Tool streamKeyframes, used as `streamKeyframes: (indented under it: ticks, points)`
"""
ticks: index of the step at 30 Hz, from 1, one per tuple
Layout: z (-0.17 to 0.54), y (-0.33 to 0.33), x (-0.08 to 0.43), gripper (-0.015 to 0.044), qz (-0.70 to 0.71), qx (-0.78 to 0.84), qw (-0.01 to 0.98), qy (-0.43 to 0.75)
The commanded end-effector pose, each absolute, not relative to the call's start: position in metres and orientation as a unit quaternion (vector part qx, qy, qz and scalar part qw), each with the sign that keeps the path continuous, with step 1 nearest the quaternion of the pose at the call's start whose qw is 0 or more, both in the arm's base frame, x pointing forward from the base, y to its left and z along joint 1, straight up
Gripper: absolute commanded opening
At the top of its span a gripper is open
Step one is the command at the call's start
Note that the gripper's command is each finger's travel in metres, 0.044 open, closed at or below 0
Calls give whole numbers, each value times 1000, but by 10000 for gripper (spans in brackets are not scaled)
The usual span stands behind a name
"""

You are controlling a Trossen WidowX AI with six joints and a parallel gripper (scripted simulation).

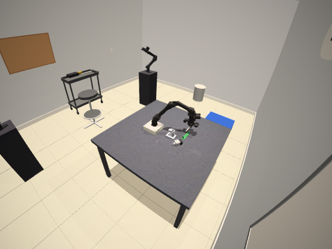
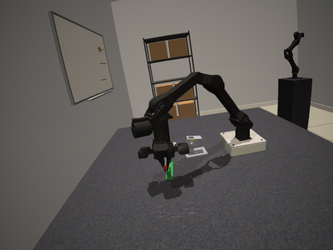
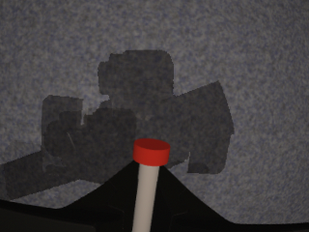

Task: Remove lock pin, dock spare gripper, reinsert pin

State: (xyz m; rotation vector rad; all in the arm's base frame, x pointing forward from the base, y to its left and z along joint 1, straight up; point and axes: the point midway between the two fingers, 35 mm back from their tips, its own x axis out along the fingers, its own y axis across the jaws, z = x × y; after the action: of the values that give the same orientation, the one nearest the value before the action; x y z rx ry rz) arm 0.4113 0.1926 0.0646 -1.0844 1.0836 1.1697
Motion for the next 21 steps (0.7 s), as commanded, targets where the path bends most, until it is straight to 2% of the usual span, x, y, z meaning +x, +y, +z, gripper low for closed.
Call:
streamKeyframes:
  ticks: [1,21]
  points:
    - [56,192,411,0,497,-460,571,464]
    - [27,192,411,0,494,-463,578,455]
